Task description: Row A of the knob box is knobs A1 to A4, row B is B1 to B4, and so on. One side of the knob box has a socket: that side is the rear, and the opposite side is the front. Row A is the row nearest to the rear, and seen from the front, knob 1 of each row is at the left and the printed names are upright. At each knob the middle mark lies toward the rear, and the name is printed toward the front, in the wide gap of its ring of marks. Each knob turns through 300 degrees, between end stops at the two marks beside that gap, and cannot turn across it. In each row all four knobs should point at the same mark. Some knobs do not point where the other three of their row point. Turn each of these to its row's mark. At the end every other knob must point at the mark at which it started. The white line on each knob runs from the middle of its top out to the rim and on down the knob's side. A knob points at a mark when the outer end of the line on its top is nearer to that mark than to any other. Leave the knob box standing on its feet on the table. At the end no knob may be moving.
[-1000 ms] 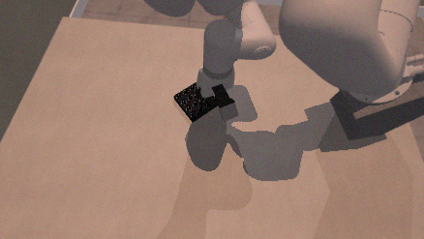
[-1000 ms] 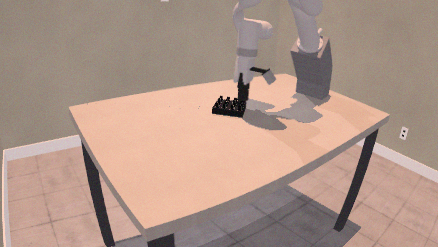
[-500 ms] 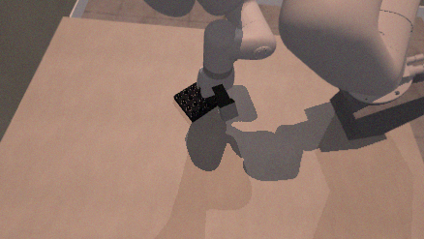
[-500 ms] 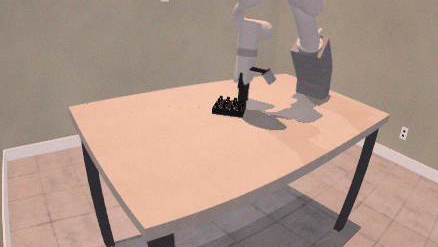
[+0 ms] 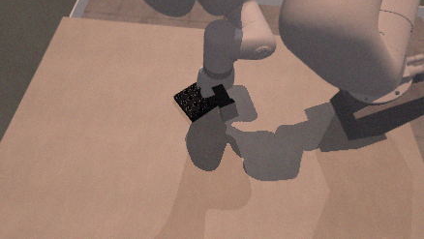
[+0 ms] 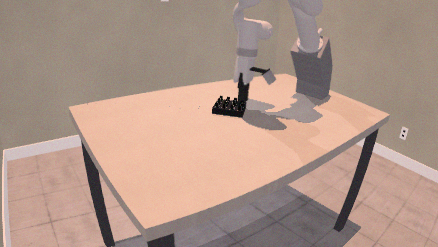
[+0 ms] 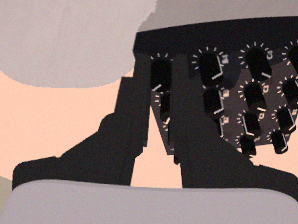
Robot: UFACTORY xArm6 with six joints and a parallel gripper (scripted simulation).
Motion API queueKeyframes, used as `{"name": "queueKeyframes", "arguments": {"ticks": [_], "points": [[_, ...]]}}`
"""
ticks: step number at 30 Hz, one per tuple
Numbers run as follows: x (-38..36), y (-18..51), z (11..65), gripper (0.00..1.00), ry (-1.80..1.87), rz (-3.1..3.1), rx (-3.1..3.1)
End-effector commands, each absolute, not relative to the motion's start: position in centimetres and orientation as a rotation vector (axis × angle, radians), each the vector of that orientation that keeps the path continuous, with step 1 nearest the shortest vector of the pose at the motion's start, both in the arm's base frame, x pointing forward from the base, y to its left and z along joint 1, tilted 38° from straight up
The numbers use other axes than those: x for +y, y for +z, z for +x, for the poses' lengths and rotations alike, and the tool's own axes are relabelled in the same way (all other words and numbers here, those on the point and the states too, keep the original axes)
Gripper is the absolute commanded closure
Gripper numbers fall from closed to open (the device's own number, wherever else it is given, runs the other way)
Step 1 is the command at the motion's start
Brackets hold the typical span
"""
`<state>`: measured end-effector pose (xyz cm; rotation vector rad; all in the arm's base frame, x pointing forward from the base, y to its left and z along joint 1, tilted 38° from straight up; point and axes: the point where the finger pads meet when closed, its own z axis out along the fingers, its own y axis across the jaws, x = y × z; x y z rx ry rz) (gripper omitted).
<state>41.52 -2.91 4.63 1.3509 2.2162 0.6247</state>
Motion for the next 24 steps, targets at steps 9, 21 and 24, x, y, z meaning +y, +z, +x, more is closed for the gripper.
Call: {"name": "queueKeyframes", "arguments": {"ticks": [9,21,24], "points": [[-2.92,4.67,41.53,0.92,0.625,1.349,2.216],[-2.92,4.67,41.53,0.92,0.558,1.131,2.305],[-2.92,4.67,41.53,0.92,0.548,1.098,2.317]]}}
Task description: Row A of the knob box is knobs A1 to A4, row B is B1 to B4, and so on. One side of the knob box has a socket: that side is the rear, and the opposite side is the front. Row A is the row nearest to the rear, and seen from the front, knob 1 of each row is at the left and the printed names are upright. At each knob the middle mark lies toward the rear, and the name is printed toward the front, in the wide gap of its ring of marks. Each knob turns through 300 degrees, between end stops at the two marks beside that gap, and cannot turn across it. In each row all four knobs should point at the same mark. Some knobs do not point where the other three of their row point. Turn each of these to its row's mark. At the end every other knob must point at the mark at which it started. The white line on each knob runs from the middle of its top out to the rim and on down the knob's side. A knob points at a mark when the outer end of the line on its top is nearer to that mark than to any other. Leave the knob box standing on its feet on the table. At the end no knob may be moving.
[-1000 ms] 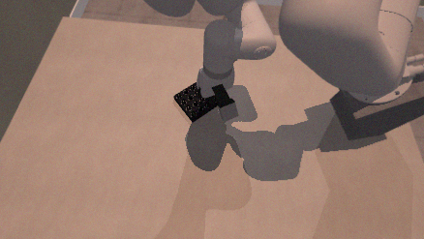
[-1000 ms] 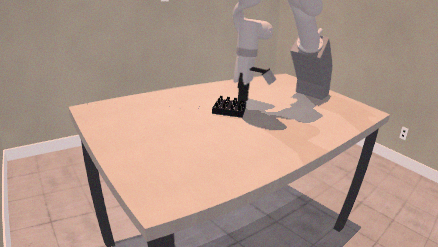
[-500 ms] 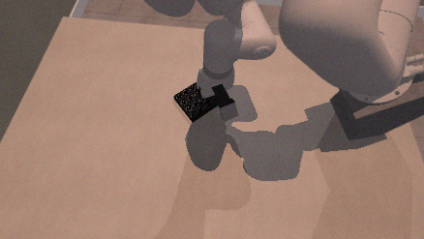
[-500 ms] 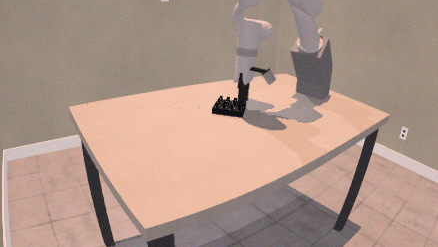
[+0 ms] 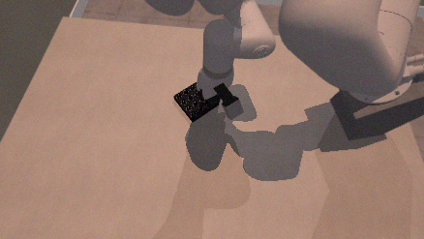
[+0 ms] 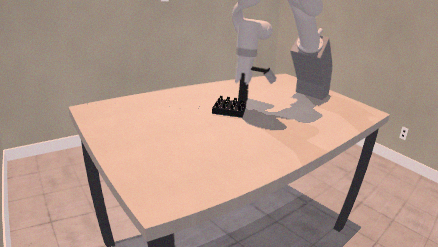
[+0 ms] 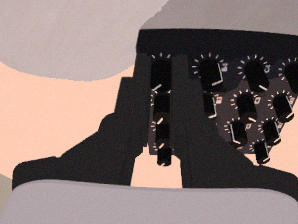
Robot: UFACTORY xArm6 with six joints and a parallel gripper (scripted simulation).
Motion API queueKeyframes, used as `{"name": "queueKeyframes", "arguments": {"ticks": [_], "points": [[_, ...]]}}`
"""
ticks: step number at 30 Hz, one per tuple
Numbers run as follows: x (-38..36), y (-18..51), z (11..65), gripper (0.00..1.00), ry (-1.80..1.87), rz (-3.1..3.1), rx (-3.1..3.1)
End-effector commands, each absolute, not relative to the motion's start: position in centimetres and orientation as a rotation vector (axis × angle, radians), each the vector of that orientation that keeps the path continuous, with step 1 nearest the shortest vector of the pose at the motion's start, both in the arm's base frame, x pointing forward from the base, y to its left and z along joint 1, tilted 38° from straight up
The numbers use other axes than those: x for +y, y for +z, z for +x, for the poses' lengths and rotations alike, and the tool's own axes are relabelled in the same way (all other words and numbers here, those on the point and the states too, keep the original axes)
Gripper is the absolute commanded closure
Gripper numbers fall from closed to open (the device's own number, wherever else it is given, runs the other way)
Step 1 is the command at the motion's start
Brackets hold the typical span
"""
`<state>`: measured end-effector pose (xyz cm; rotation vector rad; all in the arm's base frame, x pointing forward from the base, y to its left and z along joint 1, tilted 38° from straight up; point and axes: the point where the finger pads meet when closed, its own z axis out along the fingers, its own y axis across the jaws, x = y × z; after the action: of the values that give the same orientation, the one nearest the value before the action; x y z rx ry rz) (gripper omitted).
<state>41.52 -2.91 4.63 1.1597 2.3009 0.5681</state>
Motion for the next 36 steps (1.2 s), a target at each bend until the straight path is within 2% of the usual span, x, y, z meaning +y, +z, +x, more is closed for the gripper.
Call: {"name": "queueKeyframes", "arguments": {"ticks": [1,11,27,28,36], "points": [[-2.92,4.67,41.53,0.92,0.538,1.066,2.328],[-2.92,4.67,41.53,0.92,0.462,0.826,2.399],[-2.92,4.67,41.53,0.92,0.457,0.808,2.403],[-2.92,4.67,41.53,0.81,0.457,0.808,2.403],[-2.92,4.67,41.53,0.81,0.457,0.808,2.403]]}}
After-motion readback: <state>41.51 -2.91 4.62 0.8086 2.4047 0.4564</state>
